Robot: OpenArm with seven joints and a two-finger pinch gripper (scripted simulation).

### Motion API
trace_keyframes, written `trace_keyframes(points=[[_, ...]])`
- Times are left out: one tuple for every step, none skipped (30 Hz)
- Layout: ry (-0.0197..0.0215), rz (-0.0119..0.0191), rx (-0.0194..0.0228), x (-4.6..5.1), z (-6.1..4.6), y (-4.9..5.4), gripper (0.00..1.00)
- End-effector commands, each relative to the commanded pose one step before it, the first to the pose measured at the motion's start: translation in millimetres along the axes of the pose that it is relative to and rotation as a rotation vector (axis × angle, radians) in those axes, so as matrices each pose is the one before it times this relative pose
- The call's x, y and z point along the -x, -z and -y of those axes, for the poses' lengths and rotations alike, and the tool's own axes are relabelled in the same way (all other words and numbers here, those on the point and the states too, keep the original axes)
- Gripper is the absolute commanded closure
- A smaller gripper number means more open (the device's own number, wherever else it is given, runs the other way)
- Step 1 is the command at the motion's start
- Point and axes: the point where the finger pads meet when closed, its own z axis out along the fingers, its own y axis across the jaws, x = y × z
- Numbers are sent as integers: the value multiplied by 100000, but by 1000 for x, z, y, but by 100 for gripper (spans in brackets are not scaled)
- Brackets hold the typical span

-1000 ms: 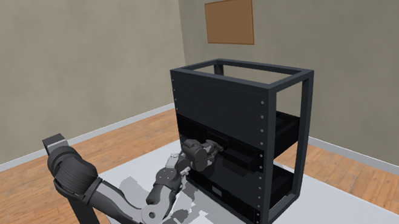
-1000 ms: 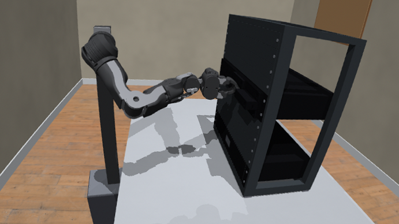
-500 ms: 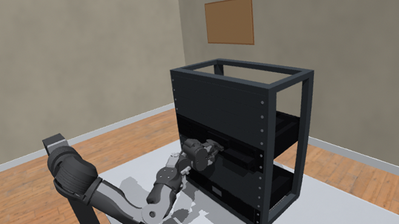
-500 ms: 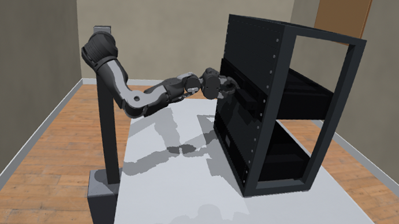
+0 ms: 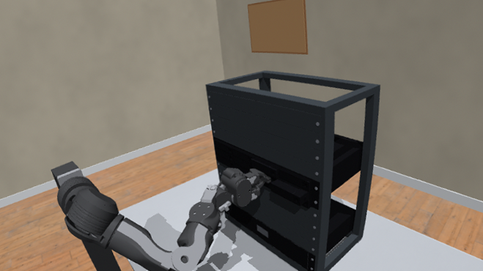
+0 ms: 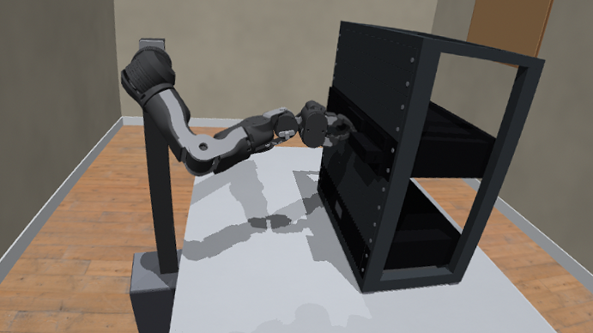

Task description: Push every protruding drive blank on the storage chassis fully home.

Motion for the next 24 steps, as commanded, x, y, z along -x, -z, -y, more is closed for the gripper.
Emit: trace_keyframes(points=[[148, -2123, 2988, -5655, -9679, -1171, 100], [13, 63, -70, 110, 23, -498, 100], [1, 5, -8, -127, -300, -567, 100], [-4, -18, 17, -221, -428, -589, 100], [-3, -17, 16, -201, -389, -532, 100], [-11, -54, 57, -285, -446, -314, 100], [-11, -54, 57, -231, -327, -110, 100], [0, 0, 0, 0, 0, 0, 100], [0, 0, 0, 0, 0, 0, 100], [-4, -21, 22, -78, -102, -2, 100], [0, 0, 0, 0, 0, 0, 100], [0, 0, 0, 0, 0, 0, 100], [0, 0, 0, 0, 0, 0, 100], [0, 0, 0, 0, 0, 0, 100], [0, 0, 0, 0, 0, 0, 100], [0, 0, 0, 0, 0, 0, 100], [0, 0, 0, 0, 0, 0, 100], [0, 0, 0, 0, 0, 0, 100], [0, 0, 0, 0, 0, 0, 100], [0, 0, 0, 0, 0, 0, 100], [0, 0, 0, 0, 0, 0, 100], [0, 0, 0, 0, 0, 0, 100], [0, 0, 0, 0, 0, 0, 100], [0, 0, 0, 0, 0, 0, 100]])
